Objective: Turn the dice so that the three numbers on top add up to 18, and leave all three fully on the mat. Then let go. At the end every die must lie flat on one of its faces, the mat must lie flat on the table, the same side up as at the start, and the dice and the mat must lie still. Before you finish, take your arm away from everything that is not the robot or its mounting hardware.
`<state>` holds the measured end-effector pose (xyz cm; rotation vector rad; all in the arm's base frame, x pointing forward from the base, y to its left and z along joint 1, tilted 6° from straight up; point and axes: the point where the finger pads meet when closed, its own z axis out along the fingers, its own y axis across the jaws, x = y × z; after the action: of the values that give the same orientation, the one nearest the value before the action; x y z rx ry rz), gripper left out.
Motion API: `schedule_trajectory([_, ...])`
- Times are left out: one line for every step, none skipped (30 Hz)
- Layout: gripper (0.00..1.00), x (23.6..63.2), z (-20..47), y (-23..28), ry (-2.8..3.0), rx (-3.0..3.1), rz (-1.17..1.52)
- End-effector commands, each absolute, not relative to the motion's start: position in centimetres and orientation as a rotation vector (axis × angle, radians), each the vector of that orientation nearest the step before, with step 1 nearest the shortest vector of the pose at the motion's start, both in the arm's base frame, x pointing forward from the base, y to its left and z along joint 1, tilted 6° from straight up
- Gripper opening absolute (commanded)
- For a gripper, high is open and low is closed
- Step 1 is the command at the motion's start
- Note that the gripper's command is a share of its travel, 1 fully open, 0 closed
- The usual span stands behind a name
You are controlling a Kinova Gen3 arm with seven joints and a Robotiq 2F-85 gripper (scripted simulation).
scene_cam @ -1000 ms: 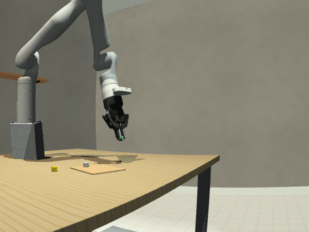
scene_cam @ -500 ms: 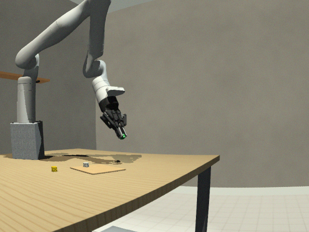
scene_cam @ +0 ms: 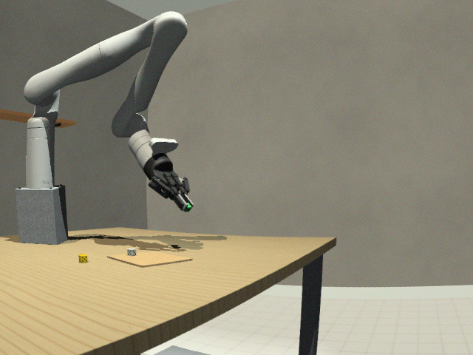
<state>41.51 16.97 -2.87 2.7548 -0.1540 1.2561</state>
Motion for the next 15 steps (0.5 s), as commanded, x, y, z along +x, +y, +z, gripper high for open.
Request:
schedule_trajectory([0.11, 40.03, -4.25, 17.66, -0.093, 2.743, 1.277])
schedule_trajectory([0.11, 40.02, -4.28, 17.65, -0.093, 2.731, 1.301])
schedule_trajectory([0.11, 40.01, -4.32, 17.62, -0.093, 2.718, 1.324])
schedule_trajectory([0.11, 40.00, -4.35, 17.61, -0.093, 2.705, 1.347])
schedule_trajectory([0.11, 39.98, -4.37, 17.60, -0.092, 2.693, 1.369])
schedule_trajectory([0.11, 39.96, -4.38, 17.60, -0.090, 2.682, 1.390])
schedule_trajectory([0.11, 39.93, -4.38, 17.62, -0.088, 2.671, 1.411])
schedule_trajectory([0.11, 39.90, -4.37, 17.64, -0.085, 2.661, 1.431])
schedule_trajectory([0.11, 39.87, -4.36, 17.67, -0.083, 2.652, 1.450])
schedule_trajectory([0.11, 39.87, -4.36, 17.67, -0.083, 2.652, 1.450])
schedule_trajectory([0.11, 39.87, -4.36, 17.67, -0.083, 2.652, 1.450])
schedule_trajectory([0.11, 39.85, -4.35, 17.69, -0.080, 2.642, 1.469])
schedule_trajectory([0.11, 39.85, -4.38, 17.67, -0.081, 2.631, 1.487])
schedule_trajectory([0.11, 39.85, -4.41, 17.66, -0.081, 2.620, 1.504])
schedule_trajectory([0.11, 39.84, -4.43, 17.65, -0.081, 2.610, 1.519])
